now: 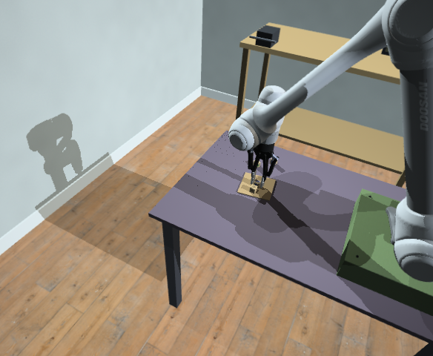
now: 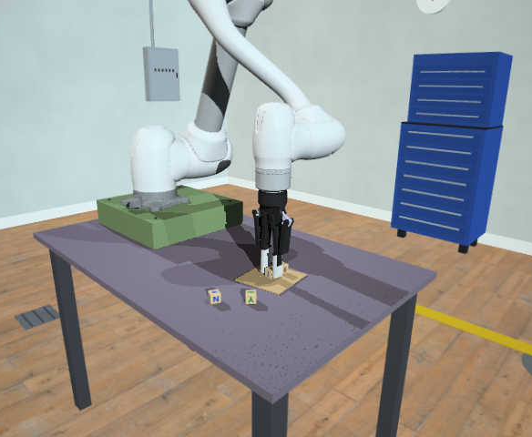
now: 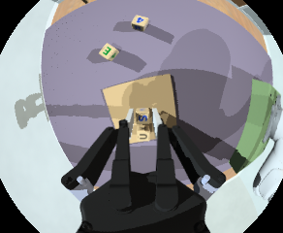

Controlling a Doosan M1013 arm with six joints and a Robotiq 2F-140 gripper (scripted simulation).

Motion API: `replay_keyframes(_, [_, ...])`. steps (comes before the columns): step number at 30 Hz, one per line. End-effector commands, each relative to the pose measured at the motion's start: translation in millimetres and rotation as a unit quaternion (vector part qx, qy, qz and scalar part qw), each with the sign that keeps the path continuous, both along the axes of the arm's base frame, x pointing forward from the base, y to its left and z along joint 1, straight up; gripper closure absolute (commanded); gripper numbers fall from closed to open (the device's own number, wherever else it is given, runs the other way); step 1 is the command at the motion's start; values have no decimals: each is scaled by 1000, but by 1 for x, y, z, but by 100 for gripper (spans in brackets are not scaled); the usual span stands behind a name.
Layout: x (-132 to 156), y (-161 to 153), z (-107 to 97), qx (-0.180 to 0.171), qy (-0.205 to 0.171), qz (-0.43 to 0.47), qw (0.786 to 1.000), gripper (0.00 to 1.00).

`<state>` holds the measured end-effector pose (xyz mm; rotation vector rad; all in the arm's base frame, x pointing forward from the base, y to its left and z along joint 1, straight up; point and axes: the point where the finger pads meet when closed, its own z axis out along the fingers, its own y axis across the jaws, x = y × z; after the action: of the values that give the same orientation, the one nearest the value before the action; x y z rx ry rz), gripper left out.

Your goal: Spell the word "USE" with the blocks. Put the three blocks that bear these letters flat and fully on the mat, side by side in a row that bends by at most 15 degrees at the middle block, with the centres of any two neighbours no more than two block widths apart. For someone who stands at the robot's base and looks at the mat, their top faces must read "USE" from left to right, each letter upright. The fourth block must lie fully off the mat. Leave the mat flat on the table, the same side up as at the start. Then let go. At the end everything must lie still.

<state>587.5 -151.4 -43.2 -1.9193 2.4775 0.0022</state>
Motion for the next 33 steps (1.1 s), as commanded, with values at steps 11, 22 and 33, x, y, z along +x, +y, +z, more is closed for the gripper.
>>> replay_keyframes(11, [0, 0, 48, 0, 0, 0, 1000, 75])
replay_keyframes(22, [0, 0, 82, 0, 0, 0, 1000, 75])
replay_keyframes(33, [0, 0, 84, 0, 0, 0, 1000, 0])
